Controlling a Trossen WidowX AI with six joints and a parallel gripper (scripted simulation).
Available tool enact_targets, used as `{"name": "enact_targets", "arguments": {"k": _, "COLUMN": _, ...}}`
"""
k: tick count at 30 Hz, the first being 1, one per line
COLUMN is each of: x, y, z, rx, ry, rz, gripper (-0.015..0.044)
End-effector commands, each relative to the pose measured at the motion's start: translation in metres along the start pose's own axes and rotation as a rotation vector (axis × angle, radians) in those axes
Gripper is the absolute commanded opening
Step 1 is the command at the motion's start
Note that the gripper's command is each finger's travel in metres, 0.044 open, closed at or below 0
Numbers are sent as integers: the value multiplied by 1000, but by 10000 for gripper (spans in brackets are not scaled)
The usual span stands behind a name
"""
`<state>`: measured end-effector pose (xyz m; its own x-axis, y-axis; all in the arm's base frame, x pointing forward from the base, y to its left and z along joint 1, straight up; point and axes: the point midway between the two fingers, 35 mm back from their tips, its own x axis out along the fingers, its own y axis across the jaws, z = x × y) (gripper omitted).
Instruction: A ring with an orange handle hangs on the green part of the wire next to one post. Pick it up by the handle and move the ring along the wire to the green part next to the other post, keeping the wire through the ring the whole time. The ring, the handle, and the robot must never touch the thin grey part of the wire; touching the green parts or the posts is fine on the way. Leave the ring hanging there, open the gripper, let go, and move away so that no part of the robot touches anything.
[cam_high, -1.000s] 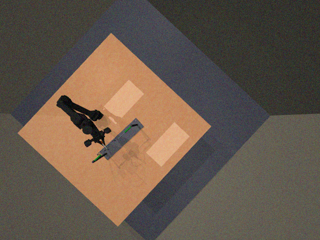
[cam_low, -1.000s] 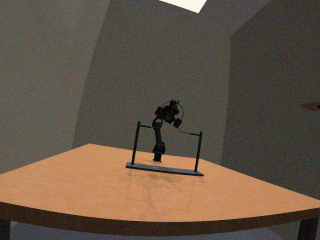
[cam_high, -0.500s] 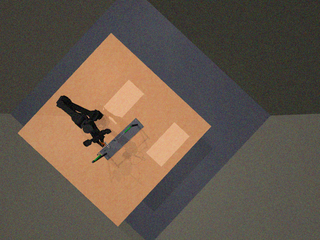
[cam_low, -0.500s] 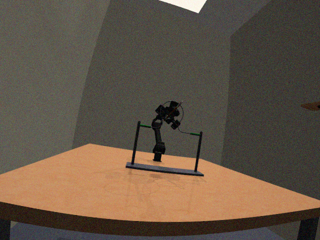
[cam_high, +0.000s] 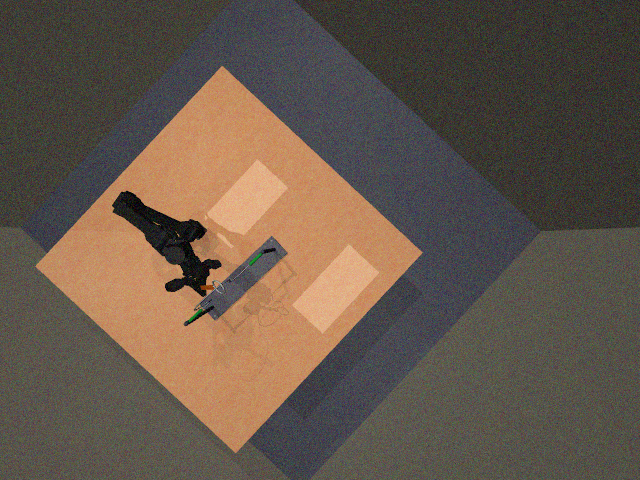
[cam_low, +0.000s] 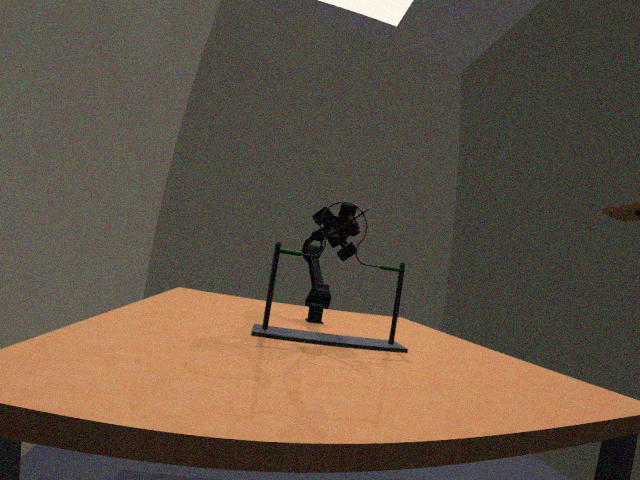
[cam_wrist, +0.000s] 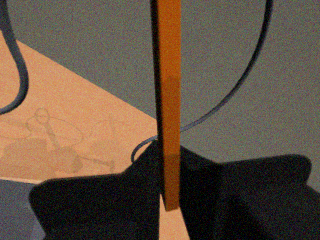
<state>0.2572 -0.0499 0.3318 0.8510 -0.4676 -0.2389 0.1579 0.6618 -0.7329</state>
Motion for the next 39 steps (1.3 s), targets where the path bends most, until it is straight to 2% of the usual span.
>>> {"name": "enact_targets", "arguments": {"k": 1, "x": -1, "y": -3, "z": 0, "rx": -41, "ry": -5, "rz": -29, "gripper": -150}}
{"name": "enact_targets", "arguments": {"k": 39, "x": -1, "y": -24, "z": 5, "rx": -500, "ry": -65, "rz": -272, "gripper": -150}}
